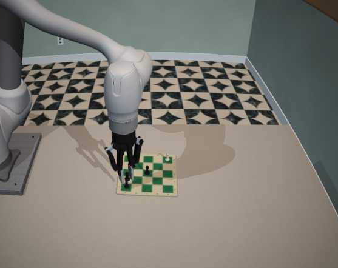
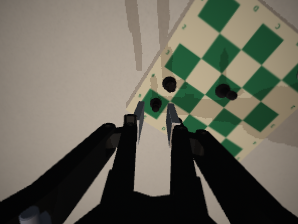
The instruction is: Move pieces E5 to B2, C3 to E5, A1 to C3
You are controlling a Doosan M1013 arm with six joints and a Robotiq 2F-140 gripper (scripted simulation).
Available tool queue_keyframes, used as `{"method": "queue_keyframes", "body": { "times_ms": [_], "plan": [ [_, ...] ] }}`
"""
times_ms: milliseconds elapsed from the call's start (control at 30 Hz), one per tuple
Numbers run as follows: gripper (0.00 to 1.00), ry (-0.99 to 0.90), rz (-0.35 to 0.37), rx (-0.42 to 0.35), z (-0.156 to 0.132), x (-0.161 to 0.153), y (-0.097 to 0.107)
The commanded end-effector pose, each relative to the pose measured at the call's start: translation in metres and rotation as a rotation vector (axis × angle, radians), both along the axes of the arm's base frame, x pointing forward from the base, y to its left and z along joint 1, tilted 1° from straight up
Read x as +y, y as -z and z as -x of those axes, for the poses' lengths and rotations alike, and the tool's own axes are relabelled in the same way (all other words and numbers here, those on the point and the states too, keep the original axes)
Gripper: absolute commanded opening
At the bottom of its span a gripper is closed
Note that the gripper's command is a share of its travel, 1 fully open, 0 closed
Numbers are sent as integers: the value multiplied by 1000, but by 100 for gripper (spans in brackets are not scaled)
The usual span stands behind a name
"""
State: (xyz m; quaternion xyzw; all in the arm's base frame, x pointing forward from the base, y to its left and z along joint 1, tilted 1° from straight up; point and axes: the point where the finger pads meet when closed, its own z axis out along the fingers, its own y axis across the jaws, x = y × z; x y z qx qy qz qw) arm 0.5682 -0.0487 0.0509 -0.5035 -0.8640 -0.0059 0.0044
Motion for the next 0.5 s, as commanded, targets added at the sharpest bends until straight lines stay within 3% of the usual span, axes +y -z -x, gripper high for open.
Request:
{"method": "queue_keyframes", "body": {
  "times_ms": [0, 467],
  "plan": [
    [20, 0, 0, 0, 0, 0, 0],
    [20, 0, 0, 0, 0, 0, 9]
  ]
}}
